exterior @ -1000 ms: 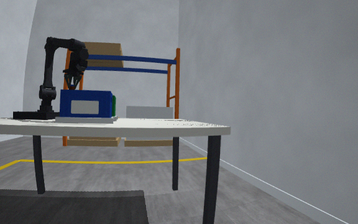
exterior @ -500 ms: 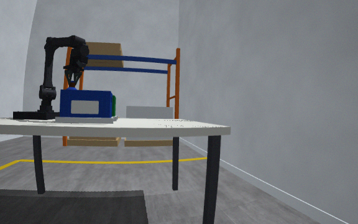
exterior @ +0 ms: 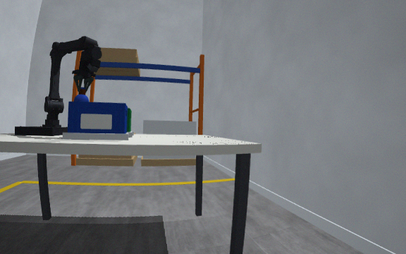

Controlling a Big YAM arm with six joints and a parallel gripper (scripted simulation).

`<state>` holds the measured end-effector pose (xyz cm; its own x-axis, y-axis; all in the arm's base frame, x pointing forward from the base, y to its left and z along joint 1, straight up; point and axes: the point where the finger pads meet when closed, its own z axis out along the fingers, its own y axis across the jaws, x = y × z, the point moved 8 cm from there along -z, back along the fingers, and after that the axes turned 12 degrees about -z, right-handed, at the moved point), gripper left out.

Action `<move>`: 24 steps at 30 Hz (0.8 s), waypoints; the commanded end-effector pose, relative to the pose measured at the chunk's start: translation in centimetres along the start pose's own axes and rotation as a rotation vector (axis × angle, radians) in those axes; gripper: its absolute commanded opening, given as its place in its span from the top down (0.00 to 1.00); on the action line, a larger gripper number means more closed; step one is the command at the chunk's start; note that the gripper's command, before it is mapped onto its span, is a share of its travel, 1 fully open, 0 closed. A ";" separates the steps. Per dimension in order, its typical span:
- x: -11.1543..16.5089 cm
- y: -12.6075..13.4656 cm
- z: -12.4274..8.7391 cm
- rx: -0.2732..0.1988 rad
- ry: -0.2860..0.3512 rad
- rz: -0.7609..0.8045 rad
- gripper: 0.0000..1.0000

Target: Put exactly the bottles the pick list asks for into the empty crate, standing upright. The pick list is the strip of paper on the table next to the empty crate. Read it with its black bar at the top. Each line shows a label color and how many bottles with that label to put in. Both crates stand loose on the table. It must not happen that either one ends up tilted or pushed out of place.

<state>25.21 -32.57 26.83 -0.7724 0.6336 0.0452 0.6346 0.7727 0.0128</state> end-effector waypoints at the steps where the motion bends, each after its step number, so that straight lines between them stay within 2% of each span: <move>1: -0.7 0.0 -5.9 0.030 -0.115 -0.001 1.00; 24: -0.2 0.1 -9.4 0.030 -0.116 -0.001 1.00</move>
<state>25.30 -32.68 30.31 -0.7722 0.6334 0.0493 0.6347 0.7727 0.0137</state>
